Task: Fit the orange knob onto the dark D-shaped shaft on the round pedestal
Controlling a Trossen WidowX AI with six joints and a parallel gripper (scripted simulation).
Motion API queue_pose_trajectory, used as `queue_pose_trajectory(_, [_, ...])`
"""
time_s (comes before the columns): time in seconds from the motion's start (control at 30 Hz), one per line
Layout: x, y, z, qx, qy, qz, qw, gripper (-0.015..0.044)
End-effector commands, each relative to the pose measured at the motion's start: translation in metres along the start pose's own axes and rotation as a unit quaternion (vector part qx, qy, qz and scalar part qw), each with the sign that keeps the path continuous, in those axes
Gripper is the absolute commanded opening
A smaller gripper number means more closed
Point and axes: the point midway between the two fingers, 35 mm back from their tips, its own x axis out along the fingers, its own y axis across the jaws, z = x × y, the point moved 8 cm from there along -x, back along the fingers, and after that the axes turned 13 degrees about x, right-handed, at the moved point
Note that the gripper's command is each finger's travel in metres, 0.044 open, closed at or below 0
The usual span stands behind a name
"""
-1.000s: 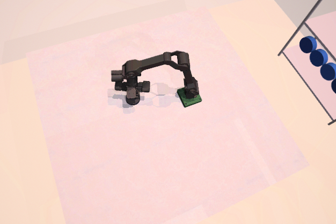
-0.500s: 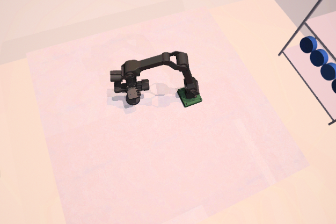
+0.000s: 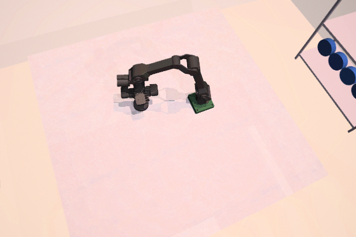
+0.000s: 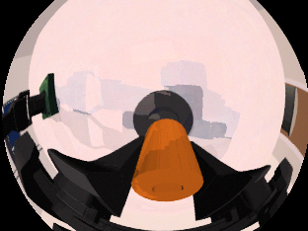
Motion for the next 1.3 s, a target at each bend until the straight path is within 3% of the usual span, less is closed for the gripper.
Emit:
queue_pose_trajectory(0.0, [0.0006, 0.0021, -0.0008, -0.002, 0.001, 0.001, 1.000, 0.0000])
queue_pose_trajectory(0.5, [-0.0044, 0.0059, -0.0017, -0.006, 0.001, 0.001, 1.000, 0.0000])
queue_pose_trajectory(0.73, [-0.0031, 0.0038, -0.0012, -0.107, 0.001, 0.001, 0.994, 0.0000])
queue_pose_trajectory(1.27, [0.0000, -0.0008, 0.0000, -0.107, 0.001, 0.001, 0.994, 0.0000])
